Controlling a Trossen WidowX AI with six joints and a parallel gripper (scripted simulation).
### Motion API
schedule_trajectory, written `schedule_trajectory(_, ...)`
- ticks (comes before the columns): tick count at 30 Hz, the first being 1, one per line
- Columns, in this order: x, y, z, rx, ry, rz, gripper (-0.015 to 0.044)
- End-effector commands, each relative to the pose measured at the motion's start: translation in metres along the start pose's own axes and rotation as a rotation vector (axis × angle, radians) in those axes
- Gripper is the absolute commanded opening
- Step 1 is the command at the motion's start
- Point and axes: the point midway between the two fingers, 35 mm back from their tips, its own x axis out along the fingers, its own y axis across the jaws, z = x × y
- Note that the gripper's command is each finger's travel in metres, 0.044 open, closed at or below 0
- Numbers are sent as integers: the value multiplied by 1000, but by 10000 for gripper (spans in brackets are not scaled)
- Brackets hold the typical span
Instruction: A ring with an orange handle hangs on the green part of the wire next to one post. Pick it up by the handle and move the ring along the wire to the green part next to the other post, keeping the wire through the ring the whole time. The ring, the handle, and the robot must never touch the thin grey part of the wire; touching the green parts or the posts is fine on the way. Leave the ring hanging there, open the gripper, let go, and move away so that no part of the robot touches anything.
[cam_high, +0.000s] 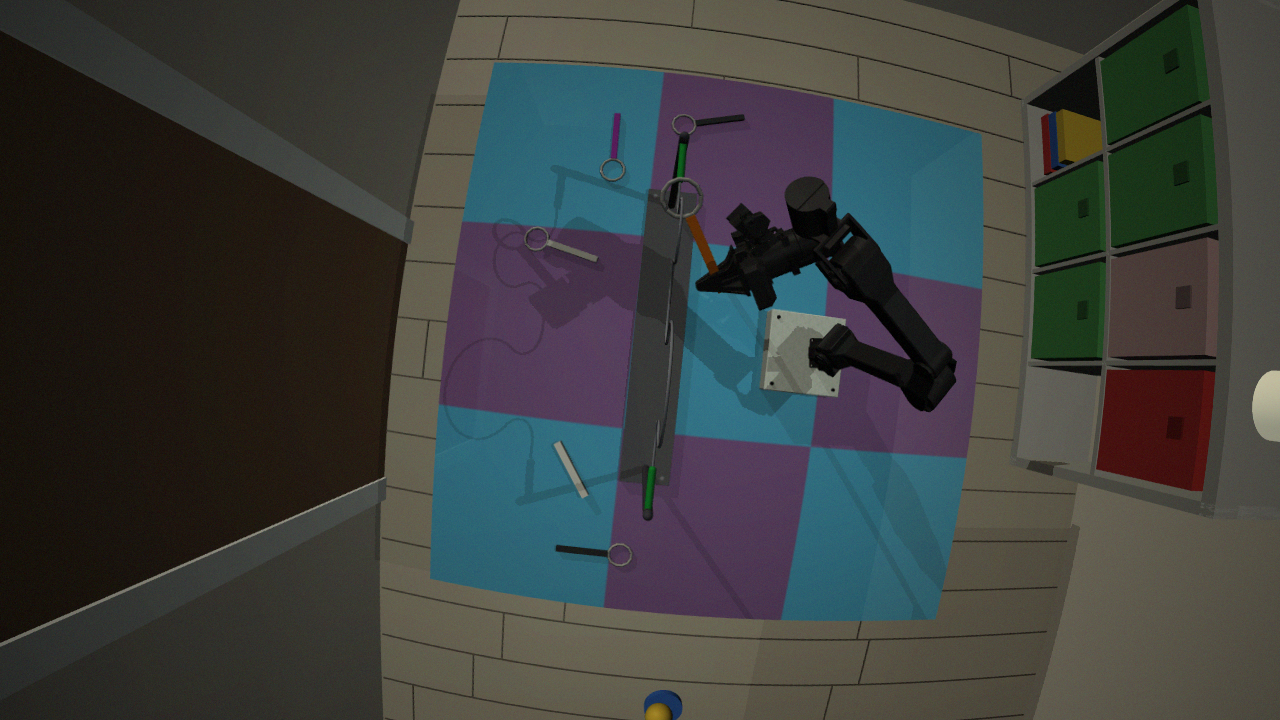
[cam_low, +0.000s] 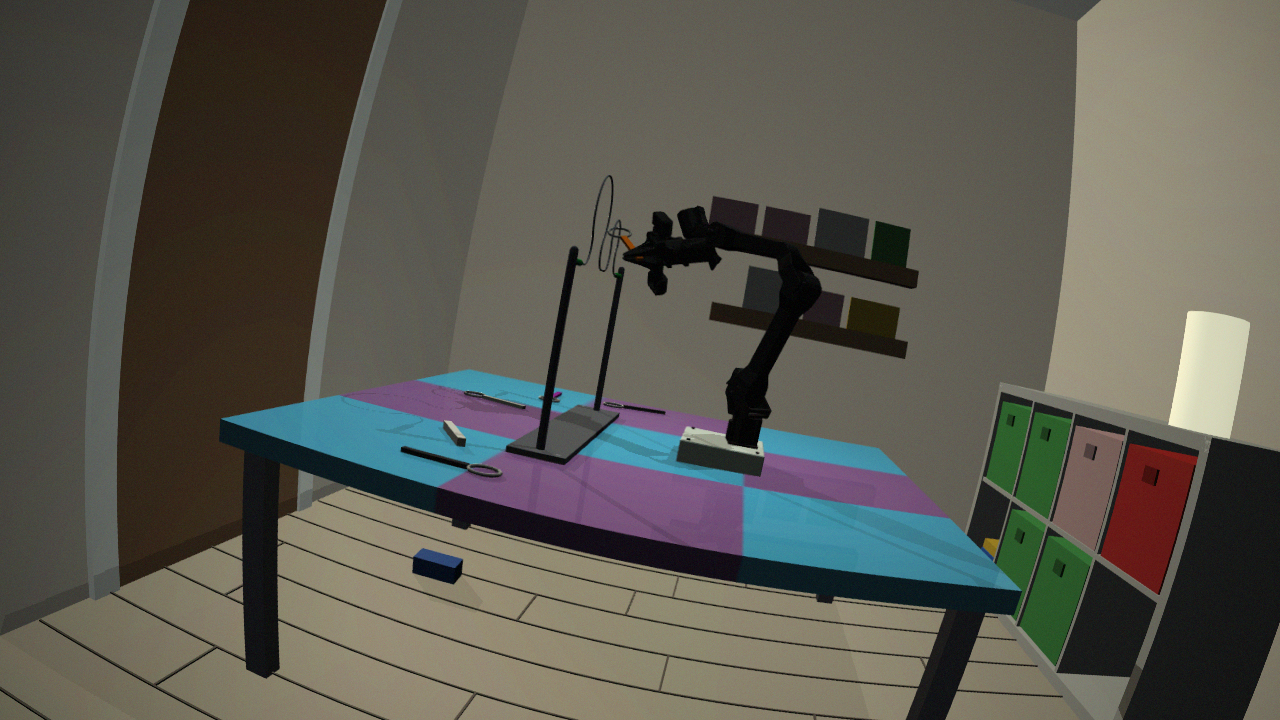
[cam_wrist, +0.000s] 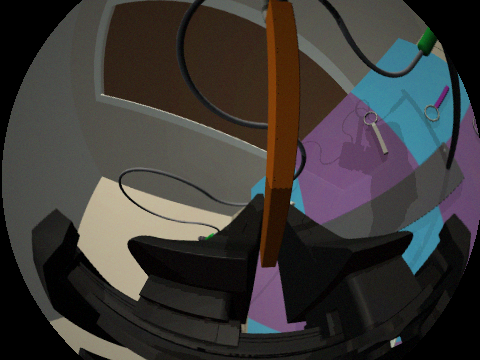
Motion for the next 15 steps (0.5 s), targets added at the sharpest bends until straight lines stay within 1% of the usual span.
schedule_trajectory(1, 0, -4, 1, -69, -4, -40, -150)
schedule_trajectory(15, -2, -23, 5, -343, -15, -207, -150)
